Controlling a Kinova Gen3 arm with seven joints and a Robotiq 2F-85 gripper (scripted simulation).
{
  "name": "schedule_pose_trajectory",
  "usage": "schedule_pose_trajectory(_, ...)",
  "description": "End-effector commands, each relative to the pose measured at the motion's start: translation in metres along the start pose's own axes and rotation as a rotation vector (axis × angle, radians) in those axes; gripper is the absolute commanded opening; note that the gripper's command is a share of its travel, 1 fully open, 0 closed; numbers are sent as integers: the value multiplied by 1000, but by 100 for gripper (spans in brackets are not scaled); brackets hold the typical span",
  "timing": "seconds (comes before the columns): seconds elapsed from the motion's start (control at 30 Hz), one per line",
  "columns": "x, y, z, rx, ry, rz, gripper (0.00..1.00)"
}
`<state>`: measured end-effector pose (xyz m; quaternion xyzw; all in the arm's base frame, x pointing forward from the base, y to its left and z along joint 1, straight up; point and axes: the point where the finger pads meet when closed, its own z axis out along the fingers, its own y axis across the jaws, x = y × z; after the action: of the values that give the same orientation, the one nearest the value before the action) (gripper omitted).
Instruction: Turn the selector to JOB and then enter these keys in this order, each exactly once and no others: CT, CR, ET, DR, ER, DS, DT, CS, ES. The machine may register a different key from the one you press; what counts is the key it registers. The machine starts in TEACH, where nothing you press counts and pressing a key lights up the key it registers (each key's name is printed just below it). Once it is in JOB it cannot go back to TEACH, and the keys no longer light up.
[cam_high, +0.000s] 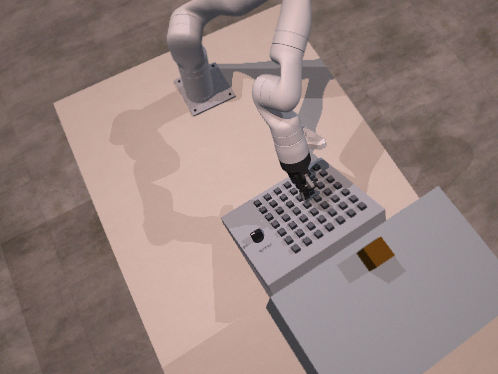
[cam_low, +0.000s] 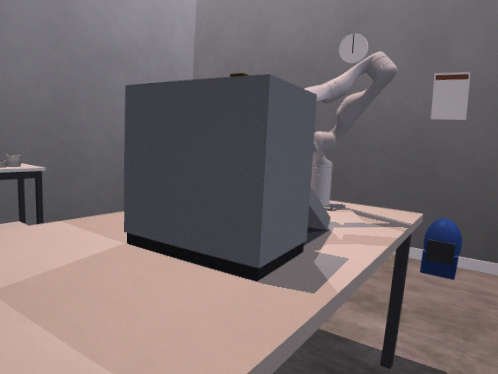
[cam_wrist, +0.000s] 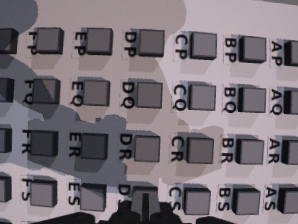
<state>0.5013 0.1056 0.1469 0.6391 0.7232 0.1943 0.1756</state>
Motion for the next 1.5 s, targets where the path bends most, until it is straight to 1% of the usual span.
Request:
schedule_pose_trajectory(0.0, -3, 1, 7, -2, -8, -6, 10)
schedule_pose_trajectory(0.3, -3, 1, 13, -1, -8, -3, 10)
schedule_pose_trajectory(1.47, -3, 1, 16, -1, -8, -4, 10)
